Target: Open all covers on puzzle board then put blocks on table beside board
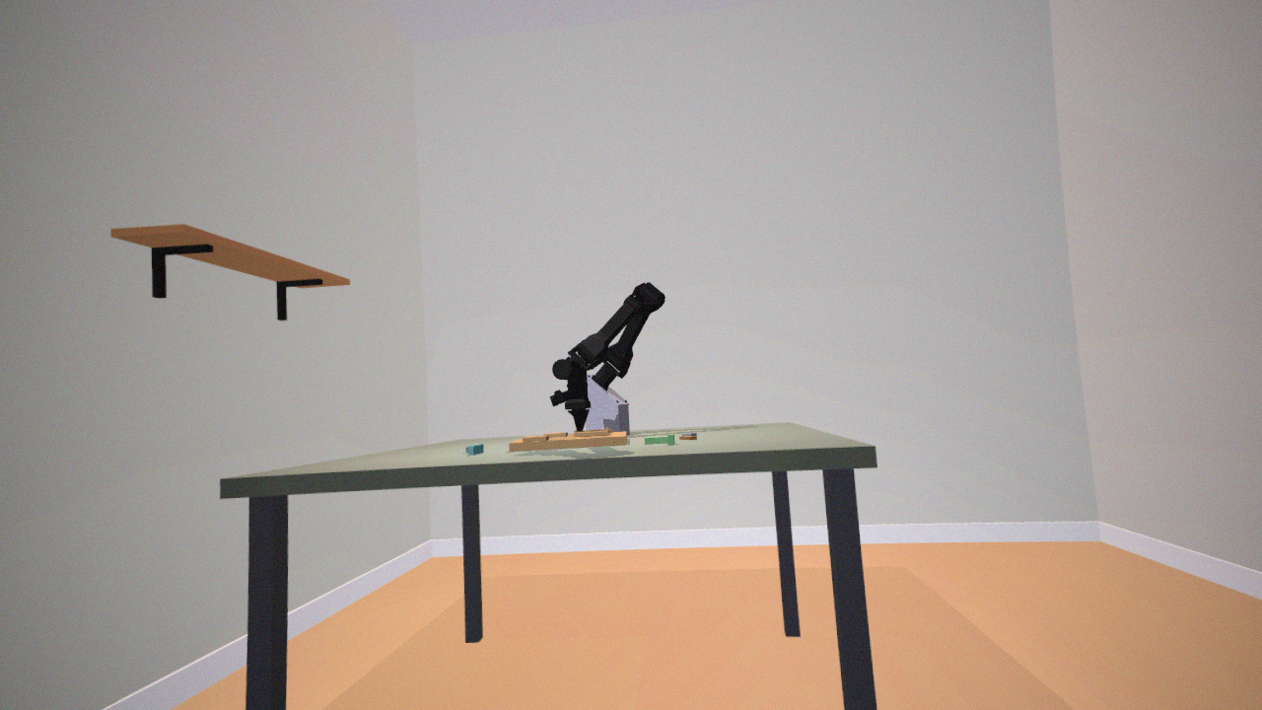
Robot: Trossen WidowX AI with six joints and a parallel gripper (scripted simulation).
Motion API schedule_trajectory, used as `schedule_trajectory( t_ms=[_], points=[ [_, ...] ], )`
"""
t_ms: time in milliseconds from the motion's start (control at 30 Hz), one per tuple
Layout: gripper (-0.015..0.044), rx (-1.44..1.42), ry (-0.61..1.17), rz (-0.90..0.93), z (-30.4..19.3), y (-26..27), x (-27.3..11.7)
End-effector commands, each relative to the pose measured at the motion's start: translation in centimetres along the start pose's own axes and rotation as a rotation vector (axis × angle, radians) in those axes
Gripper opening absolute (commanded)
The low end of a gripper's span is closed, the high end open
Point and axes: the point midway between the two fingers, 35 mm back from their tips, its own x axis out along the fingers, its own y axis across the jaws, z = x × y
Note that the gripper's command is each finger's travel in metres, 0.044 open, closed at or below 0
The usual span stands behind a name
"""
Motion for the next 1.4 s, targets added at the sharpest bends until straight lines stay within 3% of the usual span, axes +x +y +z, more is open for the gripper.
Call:
schedule_trajectory(
  t_ms=[0, 1367],
  points=[
    [0.0, 0.001, 0.005, 0.003, -0.2, 0.7, 0.0],
    [0.0, -0.001, 0.006, 0.005, -2.5, 4.5, 0.0]
  ],
)
